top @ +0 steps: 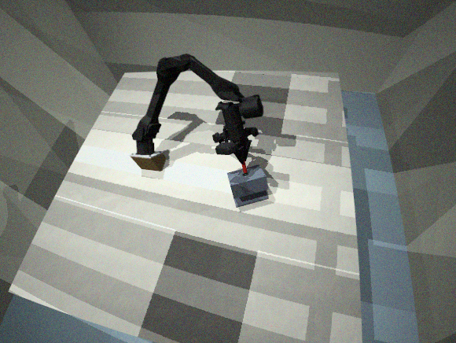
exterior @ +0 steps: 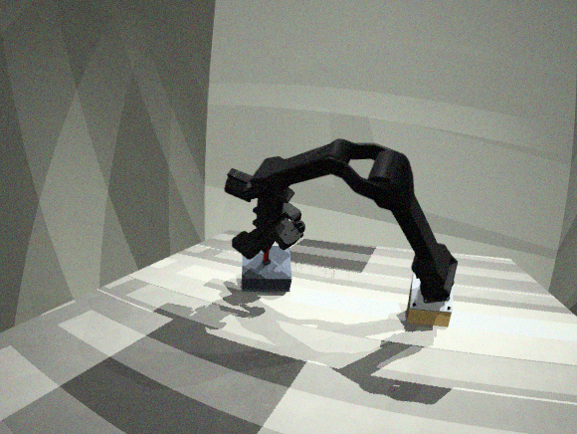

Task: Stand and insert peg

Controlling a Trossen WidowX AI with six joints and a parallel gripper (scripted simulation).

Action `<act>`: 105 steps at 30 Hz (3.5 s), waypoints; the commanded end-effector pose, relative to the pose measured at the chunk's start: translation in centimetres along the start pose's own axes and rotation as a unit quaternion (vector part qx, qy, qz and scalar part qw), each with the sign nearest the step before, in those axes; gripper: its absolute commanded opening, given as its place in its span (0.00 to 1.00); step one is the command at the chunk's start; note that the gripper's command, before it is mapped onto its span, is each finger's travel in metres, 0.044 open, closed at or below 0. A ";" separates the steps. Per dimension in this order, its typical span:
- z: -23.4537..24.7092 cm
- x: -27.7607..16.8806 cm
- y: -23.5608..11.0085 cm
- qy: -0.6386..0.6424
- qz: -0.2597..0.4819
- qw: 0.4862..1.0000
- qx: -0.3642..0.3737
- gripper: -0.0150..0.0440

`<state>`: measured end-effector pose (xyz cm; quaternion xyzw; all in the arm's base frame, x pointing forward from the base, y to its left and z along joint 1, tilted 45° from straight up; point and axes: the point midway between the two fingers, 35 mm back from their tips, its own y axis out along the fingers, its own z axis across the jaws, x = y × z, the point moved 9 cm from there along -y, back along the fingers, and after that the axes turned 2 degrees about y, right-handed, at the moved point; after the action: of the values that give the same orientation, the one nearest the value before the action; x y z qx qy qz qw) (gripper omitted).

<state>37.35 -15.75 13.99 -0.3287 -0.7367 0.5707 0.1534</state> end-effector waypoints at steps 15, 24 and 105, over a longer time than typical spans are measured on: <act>0.2 0.2 0.4 0.000 0.001 1.000 0.000 0.25; 0.3 0.2 0.9 0.000 0.001 1.000 0.000 0.25; 0.3 0.0 1.1 -0.001 0.000 1.000 -0.001 1.00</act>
<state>37.57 -15.55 11.70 -0.3241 -0.7378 0.5702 0.1596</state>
